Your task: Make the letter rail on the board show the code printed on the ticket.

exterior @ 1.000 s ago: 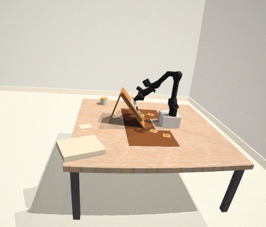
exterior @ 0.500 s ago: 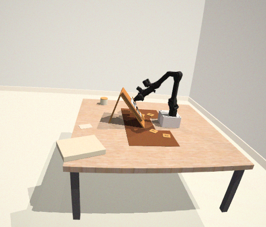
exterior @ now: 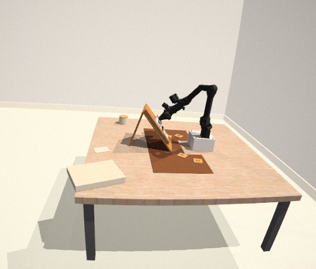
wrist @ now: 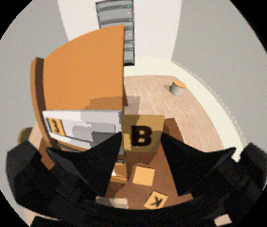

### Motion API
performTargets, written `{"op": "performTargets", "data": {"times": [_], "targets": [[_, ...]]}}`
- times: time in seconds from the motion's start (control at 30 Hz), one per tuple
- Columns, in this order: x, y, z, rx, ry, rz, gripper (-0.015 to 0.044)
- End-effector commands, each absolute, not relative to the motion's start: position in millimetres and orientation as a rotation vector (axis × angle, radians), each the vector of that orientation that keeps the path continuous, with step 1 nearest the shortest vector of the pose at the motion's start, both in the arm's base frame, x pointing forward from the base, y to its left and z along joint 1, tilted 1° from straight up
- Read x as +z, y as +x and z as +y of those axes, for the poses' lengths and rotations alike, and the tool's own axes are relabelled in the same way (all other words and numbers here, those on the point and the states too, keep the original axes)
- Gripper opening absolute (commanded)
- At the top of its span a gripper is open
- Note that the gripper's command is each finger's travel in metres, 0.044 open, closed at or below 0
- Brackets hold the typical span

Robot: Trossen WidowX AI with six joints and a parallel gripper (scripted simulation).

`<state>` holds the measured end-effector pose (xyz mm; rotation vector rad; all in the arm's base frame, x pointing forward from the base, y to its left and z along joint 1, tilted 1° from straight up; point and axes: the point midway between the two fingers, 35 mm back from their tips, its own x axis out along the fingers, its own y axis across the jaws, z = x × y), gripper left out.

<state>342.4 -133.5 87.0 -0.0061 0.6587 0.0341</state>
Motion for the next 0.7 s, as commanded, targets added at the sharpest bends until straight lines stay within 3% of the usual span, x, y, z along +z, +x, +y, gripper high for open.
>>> {"op": "performTargets", "data": {"times": [0.0,0.67], "targets": [[86.1,341.2,-131.3,0.029,-0.003,0.66,0.0],[86.2,341.0,-121.2,0.03,-0.002,0.66,0.0]]}}
